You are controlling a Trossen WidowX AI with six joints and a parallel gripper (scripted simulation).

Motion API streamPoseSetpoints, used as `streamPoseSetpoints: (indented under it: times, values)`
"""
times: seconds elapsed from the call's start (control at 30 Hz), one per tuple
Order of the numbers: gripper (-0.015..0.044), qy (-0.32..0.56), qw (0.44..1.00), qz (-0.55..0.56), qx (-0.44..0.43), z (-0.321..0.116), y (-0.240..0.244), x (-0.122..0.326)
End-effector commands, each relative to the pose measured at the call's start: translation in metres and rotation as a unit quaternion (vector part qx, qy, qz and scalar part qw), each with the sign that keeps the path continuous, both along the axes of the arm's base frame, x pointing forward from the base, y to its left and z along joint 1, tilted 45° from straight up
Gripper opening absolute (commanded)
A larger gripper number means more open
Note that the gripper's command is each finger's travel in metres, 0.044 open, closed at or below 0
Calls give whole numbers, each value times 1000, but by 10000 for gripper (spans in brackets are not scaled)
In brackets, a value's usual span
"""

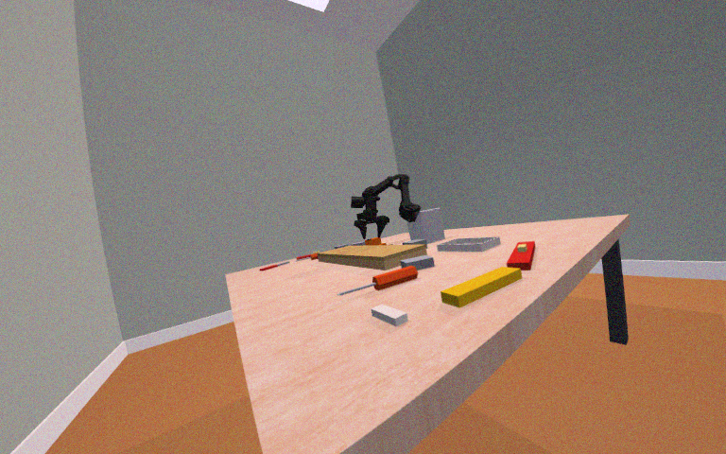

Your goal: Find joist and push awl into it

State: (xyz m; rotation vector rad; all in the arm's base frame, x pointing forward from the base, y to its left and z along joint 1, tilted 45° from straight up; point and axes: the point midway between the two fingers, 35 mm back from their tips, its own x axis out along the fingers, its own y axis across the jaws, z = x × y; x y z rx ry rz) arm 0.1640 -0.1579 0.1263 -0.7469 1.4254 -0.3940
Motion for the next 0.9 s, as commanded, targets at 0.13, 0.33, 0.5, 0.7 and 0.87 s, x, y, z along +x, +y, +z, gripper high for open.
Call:
streamPoseSetpoints:
  times: [0.13, 0.33, 0.5, 0.7, 0.87]
  values:
    - [440, 1, 1000, 4, 2, -10, -8, -1]
    - [440, 1, 1000, 4, 2, -16, -15, -3]
    - [440, 1, 1000, 4, 1, -22, -20, -4]
    - [414, 1, 1000, 4, -1, -25, -24, -6]
    - [341, 1, 1000, 4, -1, -25, -24, -6]
